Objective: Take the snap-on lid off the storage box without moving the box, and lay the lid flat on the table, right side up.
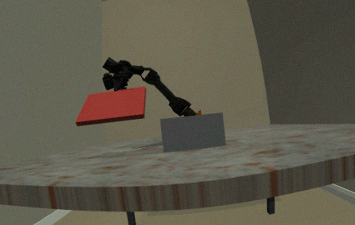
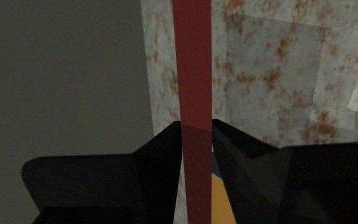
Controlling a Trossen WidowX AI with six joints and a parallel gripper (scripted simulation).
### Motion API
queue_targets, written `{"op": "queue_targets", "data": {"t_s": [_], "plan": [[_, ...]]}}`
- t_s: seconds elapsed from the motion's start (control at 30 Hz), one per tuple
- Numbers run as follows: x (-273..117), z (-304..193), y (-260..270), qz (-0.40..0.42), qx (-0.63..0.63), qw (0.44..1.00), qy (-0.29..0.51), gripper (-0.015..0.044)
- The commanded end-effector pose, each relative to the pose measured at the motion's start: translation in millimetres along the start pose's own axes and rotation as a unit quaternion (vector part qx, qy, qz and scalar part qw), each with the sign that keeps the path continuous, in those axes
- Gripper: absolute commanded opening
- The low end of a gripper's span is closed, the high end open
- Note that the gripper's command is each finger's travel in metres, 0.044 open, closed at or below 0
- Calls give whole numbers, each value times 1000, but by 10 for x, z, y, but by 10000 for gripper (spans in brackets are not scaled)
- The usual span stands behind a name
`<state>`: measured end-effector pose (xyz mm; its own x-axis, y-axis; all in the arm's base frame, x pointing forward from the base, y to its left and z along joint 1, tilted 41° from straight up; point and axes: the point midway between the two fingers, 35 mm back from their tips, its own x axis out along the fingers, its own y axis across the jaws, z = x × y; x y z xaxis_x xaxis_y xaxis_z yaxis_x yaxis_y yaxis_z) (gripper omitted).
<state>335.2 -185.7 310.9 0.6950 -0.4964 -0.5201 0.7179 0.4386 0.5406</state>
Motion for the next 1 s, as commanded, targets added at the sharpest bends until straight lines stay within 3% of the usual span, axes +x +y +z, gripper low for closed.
{"op": "queue_targets", "data": {"t_s": [0.0,0.97], "plan": [[23,-17,-15,6,-3,1000,1,0],[191,-31,-215,6,-4,1000,1,0]]}}
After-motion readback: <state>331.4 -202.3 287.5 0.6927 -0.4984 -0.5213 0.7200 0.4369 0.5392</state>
